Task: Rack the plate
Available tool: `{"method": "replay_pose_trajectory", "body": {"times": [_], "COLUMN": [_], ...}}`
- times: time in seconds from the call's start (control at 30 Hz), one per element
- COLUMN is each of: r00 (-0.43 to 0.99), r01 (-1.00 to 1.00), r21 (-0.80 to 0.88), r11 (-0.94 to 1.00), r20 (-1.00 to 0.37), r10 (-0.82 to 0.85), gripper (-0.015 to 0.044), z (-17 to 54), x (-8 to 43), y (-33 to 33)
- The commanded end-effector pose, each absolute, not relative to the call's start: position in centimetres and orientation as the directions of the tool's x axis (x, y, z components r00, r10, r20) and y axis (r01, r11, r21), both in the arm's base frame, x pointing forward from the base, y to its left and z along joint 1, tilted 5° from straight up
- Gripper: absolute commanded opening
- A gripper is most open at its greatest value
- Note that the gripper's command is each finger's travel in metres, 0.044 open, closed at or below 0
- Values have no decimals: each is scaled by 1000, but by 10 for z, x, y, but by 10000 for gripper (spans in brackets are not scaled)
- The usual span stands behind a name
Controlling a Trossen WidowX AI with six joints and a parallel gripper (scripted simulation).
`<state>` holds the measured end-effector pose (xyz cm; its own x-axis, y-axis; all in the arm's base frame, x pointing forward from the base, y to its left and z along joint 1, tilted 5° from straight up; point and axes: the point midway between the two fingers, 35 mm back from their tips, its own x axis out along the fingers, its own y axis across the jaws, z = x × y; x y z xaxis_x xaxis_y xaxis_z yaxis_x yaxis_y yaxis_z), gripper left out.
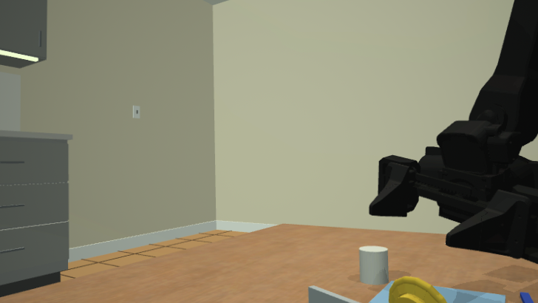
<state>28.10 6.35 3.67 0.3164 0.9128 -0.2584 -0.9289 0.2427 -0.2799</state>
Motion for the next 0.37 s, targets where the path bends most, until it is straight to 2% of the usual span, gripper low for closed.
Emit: {"method": "replay_pose_trajectory", "body": {"times": [0.0, 0.17, 0.33], "r00": [314, 313, 297], "r01": [-924, -925, -952], "r21": [-300, -298, -184], "r11": [236, 235, 246], "r20": [-246, -248, -340], "r10": [917, 917, 893], "gripper": [400, 400, 400], "z": [73, 79, 78], "x": [279, 280, 283], "y": [68, 67, 67]}}
